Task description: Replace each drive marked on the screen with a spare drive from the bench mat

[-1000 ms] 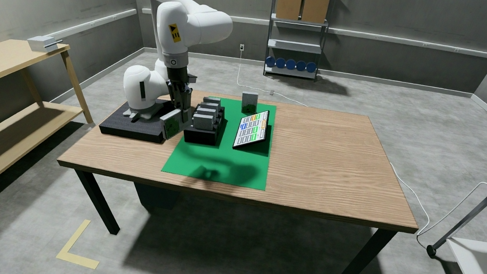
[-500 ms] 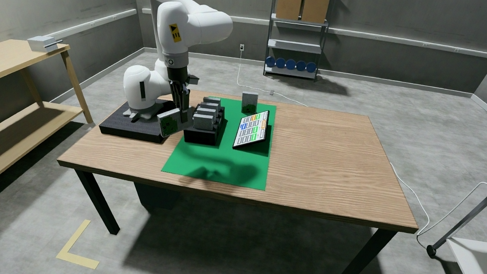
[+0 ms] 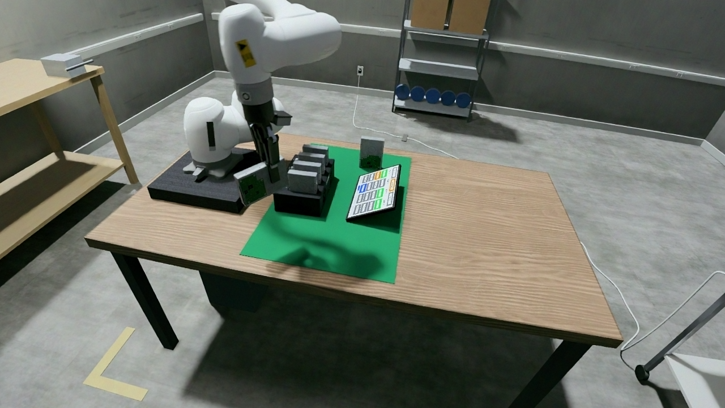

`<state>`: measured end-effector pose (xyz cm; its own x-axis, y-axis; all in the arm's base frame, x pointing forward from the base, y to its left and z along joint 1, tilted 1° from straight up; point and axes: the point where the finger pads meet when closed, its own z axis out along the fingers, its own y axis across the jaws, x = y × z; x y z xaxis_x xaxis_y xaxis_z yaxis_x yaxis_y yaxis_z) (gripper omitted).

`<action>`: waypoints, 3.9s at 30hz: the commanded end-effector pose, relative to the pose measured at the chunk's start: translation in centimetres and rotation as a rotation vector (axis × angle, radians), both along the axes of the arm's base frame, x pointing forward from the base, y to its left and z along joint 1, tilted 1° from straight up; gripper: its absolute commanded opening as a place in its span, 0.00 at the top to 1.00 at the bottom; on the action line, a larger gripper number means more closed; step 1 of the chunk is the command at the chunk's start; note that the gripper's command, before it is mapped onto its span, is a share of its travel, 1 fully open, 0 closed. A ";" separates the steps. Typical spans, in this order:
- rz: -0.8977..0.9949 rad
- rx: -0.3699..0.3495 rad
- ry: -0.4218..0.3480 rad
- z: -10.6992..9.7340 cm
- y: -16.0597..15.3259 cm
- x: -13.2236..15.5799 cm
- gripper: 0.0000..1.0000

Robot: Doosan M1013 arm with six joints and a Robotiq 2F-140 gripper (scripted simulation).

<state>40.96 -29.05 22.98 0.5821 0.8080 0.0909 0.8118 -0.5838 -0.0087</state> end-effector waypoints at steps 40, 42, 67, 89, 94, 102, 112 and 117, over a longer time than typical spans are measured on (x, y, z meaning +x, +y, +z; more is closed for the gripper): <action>-0.002 0.514 -0.370 0.0 0.0 0.1 0.90; -0.002 0.536 -0.389 0.1 0.0 0.1 0.90; -0.003 0.810 -0.583 0.1 0.0 0.1 0.90; -0.004 0.942 -0.678 0.1 0.0 0.1 0.90; -0.006 1.046 -0.756 0.1 0.0 0.1 0.90; -0.006 1.176 -0.849 0.1 0.0 0.1 0.90; -0.007 1.190 -0.861 0.1 -0.1 0.1 0.90; -0.007 1.190 -0.861 0.1 -0.1 0.1 0.90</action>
<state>41.05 -29.12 23.07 0.0093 0.0064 0.9999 0.8127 -0.5827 -0.0038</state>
